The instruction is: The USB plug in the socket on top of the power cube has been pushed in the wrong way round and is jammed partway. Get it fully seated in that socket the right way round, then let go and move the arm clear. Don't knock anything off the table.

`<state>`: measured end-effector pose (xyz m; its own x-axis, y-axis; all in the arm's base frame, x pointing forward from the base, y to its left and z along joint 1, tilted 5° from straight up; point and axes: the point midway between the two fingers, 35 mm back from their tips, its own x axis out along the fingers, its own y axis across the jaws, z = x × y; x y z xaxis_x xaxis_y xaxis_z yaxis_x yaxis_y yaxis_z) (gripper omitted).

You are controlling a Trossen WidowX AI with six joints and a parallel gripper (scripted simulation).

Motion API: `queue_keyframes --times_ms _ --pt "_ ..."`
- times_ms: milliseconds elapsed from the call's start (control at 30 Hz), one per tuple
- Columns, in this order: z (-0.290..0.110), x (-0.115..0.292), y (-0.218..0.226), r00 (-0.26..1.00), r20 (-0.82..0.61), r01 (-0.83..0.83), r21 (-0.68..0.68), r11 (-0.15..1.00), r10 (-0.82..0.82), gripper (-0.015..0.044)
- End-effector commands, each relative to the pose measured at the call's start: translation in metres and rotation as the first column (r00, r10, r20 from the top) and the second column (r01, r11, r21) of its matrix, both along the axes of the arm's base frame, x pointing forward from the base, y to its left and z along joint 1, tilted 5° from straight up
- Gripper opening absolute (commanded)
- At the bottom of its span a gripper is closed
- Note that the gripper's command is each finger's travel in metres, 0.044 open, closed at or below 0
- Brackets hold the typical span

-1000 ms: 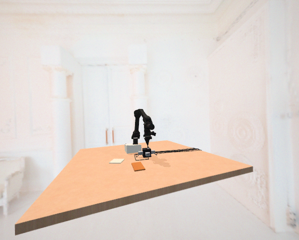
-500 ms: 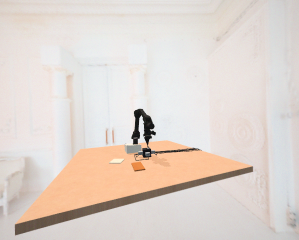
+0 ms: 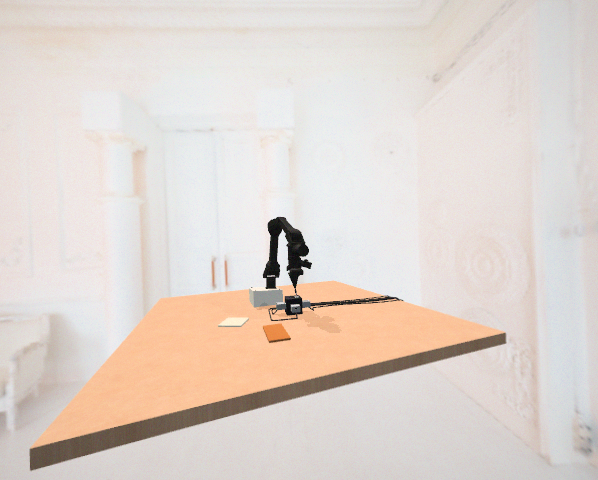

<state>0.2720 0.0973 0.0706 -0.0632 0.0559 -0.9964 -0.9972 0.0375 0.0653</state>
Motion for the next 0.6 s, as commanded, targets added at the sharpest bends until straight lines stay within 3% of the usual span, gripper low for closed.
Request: queue_keyframes --times_ms 0,567 --pt "0.0059 0.0023 0.0003 1.000 0.009 -0.003 0.003 1.000 0.003 0.0000" --pt "0.0143 0.0027 -0.0002 1.000 0.009 -0.003 0.003 1.000 0.003 0.0000"
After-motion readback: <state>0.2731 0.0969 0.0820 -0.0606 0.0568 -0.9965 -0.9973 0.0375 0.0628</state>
